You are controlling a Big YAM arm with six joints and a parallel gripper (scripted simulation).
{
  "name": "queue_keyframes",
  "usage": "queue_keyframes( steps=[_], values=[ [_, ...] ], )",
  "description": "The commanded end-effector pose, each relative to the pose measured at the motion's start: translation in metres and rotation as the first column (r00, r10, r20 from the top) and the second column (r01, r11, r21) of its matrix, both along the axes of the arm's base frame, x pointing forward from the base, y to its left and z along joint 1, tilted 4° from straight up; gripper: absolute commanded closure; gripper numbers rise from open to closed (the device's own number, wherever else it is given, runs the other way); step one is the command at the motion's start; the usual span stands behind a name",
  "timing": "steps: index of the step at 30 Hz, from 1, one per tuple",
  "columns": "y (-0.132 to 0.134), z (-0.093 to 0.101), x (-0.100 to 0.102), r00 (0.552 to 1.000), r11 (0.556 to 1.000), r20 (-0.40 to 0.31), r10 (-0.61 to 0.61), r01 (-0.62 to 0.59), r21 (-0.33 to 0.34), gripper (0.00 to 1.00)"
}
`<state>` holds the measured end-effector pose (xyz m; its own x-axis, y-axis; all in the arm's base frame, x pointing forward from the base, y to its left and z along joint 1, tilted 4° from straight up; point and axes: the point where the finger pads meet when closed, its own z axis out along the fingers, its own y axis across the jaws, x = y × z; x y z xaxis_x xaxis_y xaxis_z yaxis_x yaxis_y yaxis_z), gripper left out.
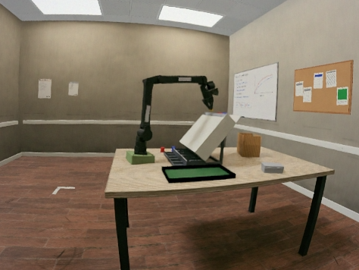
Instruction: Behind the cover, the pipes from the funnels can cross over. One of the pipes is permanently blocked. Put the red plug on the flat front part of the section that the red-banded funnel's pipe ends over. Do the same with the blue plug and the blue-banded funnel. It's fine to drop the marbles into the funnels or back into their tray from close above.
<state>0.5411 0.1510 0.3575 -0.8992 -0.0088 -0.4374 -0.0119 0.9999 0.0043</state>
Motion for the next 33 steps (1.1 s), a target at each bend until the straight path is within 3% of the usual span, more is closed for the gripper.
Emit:
queue_keyframes(
  steps=[1, 33],
  values=[
    [-0.001, 0.0179, 0.0052, 0.998, 1.0, 0.056, 0.0, -0.001, 0.016, 1.0],
    [-0.003, 0.0245, 0.0069, 0.999, 1.0, 0.044, 0.0, -0.001, 0.012, 1.0]
  ],
)
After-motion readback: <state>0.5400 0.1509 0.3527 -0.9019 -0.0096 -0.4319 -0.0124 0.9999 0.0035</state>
